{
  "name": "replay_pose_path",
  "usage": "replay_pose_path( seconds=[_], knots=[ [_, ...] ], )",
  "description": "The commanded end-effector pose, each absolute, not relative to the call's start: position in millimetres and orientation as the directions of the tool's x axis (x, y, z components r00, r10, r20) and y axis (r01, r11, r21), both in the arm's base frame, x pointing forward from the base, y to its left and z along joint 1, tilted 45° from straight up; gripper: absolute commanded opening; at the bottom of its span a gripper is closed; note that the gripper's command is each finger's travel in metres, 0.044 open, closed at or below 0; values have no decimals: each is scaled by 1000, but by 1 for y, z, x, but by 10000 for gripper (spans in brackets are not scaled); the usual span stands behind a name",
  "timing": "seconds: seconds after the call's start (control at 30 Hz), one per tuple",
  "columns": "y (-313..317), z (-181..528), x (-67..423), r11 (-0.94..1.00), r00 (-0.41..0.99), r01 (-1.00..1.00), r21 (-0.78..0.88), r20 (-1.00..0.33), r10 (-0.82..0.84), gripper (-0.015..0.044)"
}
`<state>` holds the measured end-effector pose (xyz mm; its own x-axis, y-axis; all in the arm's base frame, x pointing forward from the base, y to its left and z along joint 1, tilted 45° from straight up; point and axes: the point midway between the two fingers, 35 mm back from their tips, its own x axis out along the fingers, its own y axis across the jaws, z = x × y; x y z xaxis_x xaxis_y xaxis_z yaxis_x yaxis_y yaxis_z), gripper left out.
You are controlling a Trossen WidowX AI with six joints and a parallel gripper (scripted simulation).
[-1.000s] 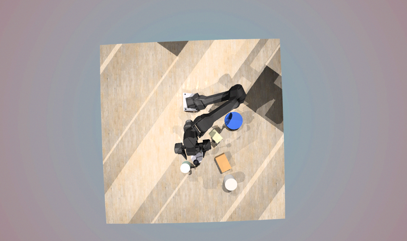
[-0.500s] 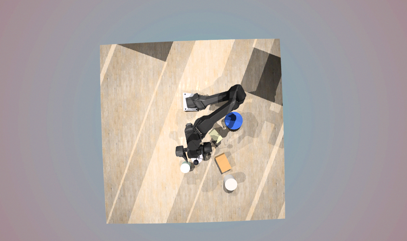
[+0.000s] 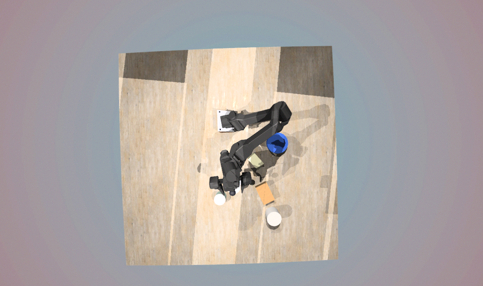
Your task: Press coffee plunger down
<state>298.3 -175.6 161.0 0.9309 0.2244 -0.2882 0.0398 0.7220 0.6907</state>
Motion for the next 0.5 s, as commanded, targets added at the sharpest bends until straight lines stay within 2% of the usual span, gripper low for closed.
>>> replay_pose_path(
  seconds=[0.0,0.23,0.47],
  knots=[
    [-176,159,299,719,931,48,693,-292,220,309],
    [-176,159,299,719,931,48,693,-292,220,125],
    [-176,159,299,719,931,48,693,-292,220,122]
  ],
)
